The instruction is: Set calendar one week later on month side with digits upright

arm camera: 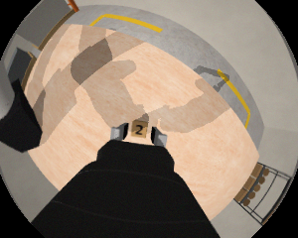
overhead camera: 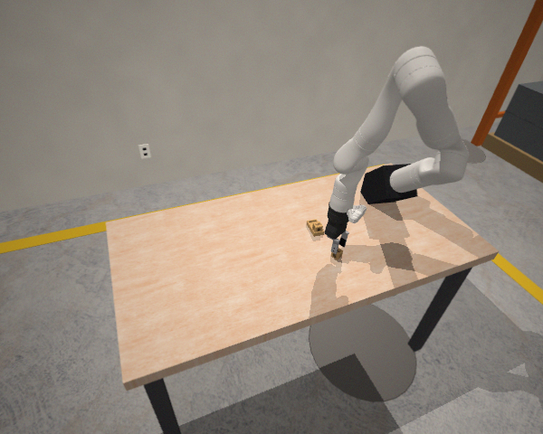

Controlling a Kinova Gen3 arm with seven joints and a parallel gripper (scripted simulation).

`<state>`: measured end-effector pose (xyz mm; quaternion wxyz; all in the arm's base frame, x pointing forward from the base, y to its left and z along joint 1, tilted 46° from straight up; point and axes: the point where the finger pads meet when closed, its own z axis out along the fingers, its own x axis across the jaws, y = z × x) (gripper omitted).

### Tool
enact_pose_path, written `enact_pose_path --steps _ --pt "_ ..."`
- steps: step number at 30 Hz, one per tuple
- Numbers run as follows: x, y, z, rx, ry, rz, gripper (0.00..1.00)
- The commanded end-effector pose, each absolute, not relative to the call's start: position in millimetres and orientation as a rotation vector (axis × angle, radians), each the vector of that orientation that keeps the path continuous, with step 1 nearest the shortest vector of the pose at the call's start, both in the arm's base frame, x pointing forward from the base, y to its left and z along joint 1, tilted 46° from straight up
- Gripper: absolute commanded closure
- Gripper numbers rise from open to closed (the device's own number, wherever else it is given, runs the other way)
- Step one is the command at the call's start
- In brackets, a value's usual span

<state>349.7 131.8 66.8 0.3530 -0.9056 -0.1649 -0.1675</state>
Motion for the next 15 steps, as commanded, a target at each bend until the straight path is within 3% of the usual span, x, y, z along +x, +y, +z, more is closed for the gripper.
enact_pose_path --steps 1,15 --pt "351.2 128.5 64.6 -2.348 -0.429 -0.437 0.13" --pt "350.3 123.0 70.1 -2.348 -0.429 -0.438 0.13"
